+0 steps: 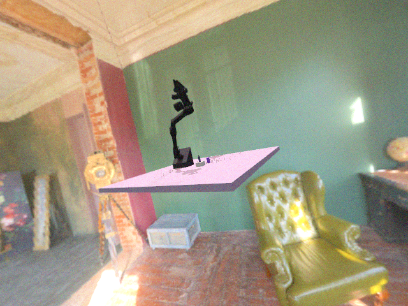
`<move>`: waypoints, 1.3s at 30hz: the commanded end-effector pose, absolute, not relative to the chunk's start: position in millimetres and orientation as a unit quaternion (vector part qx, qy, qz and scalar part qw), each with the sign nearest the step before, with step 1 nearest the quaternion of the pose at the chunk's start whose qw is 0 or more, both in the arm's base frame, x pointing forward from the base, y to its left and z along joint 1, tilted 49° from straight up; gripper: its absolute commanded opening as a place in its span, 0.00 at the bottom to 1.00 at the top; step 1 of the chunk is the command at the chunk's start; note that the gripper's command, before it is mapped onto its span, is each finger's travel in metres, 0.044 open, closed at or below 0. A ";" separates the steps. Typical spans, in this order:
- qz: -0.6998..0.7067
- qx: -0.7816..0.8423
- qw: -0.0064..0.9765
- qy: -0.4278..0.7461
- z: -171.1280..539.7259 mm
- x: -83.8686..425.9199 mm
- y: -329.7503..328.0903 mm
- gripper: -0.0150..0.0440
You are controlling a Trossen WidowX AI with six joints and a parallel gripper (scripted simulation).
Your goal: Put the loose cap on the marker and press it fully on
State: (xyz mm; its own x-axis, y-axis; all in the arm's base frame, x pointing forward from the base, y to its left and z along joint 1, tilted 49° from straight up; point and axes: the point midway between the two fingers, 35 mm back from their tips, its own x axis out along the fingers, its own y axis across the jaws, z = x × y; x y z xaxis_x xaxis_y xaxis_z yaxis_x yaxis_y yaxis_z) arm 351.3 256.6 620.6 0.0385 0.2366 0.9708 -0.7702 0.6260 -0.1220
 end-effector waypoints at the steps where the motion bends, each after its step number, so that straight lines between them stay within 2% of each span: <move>1: 0.368 0.228 0.687 -0.584 619.7 353.4 257.6 0.89; 6: 0.359 0.241 0.766 -0.476 586.8 406.9 284.4 0.69; 14: 0.315 0.237 0.881 -0.263 489.3 488.3 324.7 0.69; 21: 0.253 0.199 0.944 -0.071 376.7 528.8 342.2 0.69; 30: 0.160 0.104 0.969 0.160 225.2 527.1 334.7 0.69; 39: 0.051 -0.033 0.926 0.371 90.1 474.9 286.2 0.69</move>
